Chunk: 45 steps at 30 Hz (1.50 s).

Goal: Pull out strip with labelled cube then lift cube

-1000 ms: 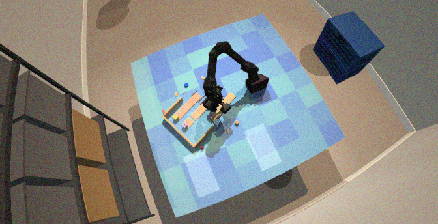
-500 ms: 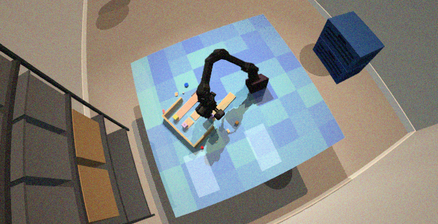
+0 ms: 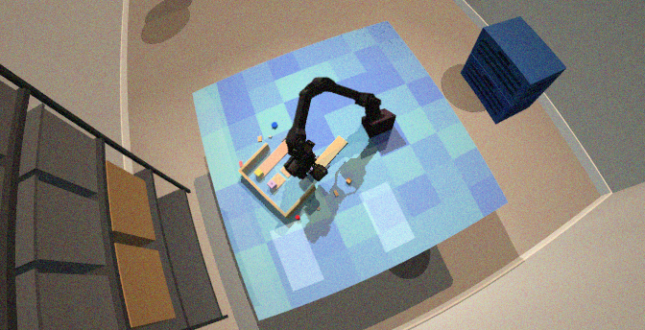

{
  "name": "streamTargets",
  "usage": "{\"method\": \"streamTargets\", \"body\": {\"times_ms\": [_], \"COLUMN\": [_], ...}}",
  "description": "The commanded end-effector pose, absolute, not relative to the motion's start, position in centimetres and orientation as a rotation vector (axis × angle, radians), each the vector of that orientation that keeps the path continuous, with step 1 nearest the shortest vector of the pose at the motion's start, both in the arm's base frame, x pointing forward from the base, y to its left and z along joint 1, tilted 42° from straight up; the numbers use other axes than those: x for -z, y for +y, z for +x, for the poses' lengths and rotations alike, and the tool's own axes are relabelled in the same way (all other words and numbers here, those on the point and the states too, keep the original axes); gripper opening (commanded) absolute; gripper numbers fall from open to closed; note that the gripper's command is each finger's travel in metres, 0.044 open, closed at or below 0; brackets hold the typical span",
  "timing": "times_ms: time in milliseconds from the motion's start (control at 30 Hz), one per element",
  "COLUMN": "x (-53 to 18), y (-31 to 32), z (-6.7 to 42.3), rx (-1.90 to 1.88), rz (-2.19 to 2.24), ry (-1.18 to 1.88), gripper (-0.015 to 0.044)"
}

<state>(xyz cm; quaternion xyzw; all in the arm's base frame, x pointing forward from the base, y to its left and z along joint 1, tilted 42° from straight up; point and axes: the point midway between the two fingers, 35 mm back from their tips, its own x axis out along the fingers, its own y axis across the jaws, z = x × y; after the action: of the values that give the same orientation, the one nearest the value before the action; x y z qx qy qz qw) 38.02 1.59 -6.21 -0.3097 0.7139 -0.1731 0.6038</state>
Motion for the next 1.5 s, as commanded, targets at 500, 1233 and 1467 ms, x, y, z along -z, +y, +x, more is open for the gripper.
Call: {"method": "streamTargets", "body": {"times_ms": [500,1233,1467], "x": [8.7,9.4,8.9], "y": [-0.6,-1.3,-0.6], "z": [37.7,37.6,37.0], "rx": [0.402,0.404,0.378], "rz": [-0.725,-0.719,-0.715], "ry": [1.659,1.657,1.661], "gripper": [0.025,0.0105,0.0]}}
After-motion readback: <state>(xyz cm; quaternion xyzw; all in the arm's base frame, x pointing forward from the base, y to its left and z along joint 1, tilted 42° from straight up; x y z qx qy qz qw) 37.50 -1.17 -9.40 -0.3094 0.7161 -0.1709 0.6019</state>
